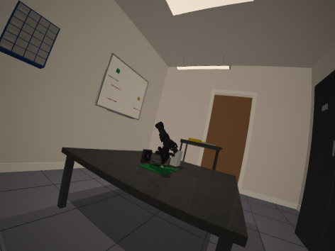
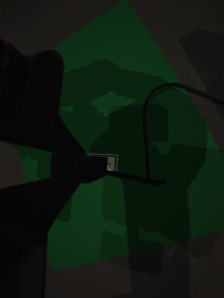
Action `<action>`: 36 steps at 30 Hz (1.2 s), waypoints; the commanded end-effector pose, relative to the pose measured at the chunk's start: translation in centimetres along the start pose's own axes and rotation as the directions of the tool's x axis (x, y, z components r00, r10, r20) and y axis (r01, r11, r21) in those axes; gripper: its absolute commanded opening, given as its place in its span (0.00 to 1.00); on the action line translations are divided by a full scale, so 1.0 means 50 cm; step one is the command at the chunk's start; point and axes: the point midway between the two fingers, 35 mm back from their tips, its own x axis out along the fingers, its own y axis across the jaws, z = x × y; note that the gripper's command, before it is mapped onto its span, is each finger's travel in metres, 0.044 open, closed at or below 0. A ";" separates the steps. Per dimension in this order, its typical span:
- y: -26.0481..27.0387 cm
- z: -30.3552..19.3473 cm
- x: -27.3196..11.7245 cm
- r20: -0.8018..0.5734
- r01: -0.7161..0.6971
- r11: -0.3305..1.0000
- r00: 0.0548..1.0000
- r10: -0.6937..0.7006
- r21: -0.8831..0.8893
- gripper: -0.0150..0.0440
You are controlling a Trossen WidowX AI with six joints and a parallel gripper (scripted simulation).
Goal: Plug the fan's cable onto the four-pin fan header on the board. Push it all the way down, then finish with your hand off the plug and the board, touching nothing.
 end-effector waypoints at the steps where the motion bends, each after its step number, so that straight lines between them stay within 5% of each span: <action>1: 0.000 -0.001 0.004 0.003 -0.005 1.000 1.000 0.005 -0.007 0.25; 36: 0.003 0.001 0.011 0.003 -0.005 1.000 1.000 0.005 -0.012 0.25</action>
